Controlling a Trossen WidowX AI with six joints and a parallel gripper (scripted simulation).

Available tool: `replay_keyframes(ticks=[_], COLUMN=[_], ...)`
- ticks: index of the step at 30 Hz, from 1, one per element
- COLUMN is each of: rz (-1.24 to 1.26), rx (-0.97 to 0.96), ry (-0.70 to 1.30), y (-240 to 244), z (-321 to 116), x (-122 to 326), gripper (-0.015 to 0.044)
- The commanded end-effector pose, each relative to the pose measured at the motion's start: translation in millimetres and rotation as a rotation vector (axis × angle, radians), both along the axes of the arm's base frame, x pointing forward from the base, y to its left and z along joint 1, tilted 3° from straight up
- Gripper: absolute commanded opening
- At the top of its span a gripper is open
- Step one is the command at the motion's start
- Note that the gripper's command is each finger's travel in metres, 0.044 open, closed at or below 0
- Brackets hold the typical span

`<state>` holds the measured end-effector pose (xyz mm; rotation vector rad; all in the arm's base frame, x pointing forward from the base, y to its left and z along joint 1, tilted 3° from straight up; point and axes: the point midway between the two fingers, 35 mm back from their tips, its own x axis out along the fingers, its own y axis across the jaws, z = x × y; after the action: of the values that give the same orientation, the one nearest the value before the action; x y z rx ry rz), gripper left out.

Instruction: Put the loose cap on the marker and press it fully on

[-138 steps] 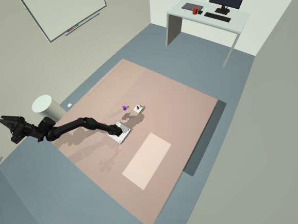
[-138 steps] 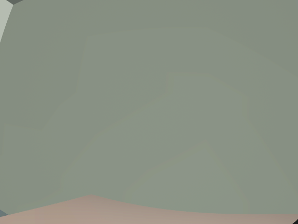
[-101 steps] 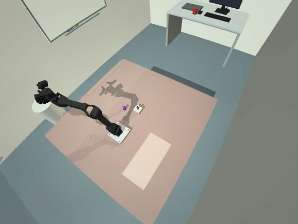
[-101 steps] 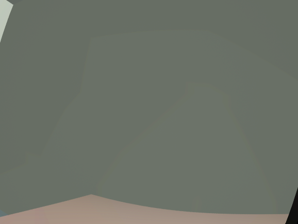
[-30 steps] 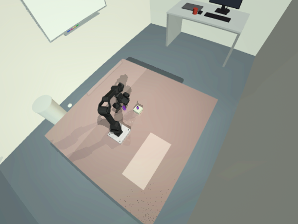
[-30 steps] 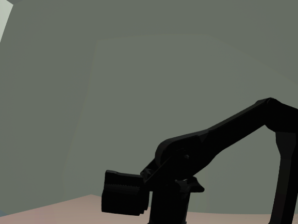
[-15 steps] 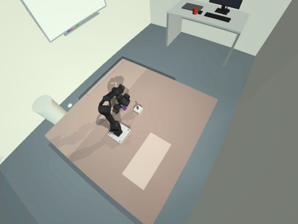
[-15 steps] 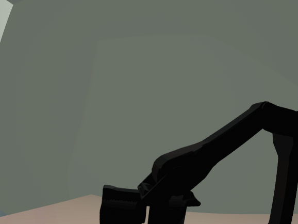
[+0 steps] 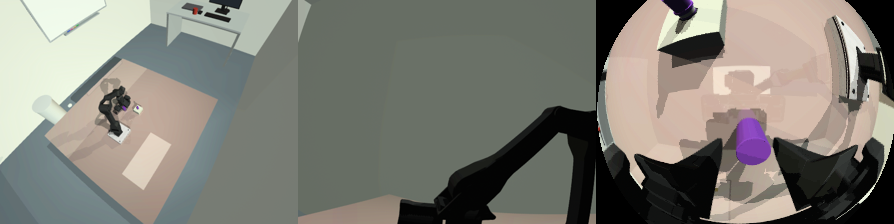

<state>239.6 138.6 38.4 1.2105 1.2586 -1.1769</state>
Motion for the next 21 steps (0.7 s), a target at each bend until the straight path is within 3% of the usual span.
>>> replay_keyframes(ticks=[1, 9, 13, 21], rz=[-0.003, -0.003, -0.003, -0.003], rx=[-0.001, -0.001, -0.001, -0.001], ry=[0.009, 0.009, 0.009, 0.009], y=[0, 0, 0, 0], z=[-8, -18, -18, -18], x=[-3, -4, -3, -2], gripper=[0.0246, 0.0246, 0.0141, 0.0088])
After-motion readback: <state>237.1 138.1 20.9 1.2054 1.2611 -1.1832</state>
